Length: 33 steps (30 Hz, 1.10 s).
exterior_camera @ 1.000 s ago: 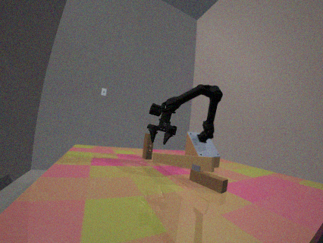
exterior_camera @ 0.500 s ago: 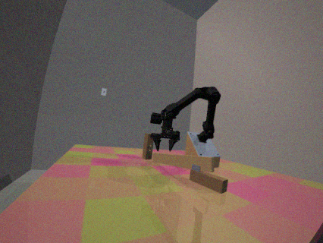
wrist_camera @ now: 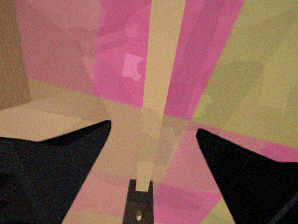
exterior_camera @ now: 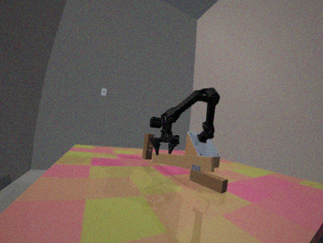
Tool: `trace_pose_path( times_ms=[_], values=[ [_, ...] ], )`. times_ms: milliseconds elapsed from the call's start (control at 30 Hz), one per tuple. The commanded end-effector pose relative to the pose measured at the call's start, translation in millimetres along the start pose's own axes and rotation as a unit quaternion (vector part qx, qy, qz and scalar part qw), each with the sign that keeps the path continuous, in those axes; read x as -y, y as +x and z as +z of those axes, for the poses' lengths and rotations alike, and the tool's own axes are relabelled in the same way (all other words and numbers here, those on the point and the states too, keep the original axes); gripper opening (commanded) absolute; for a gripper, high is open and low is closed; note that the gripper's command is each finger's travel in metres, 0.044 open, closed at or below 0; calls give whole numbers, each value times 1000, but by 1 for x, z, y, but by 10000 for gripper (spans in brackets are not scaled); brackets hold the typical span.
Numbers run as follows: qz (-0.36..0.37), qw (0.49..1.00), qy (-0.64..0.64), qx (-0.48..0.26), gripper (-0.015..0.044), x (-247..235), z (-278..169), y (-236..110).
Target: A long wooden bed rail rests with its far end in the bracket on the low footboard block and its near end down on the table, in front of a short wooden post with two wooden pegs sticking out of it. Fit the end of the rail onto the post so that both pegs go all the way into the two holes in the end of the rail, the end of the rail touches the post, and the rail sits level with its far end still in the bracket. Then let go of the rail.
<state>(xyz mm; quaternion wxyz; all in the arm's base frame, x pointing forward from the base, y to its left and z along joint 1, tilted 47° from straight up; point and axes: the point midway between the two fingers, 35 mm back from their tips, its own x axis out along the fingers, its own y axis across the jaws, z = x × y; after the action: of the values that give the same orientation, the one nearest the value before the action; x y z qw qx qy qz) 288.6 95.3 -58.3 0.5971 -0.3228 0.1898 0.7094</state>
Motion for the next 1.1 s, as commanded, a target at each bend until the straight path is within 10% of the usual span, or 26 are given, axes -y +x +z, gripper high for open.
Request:
trace_pose_path(
  times_ms=[0, 733, 1067],
  values=[
    [4, 1000, 5, 3, 440, -2, 0, 8],
    [4, 1000, 5, 6, 440, -5, 3, 40],
    [4, 1000, 5, 6, 177, -5, 3, 40]
  ],
)
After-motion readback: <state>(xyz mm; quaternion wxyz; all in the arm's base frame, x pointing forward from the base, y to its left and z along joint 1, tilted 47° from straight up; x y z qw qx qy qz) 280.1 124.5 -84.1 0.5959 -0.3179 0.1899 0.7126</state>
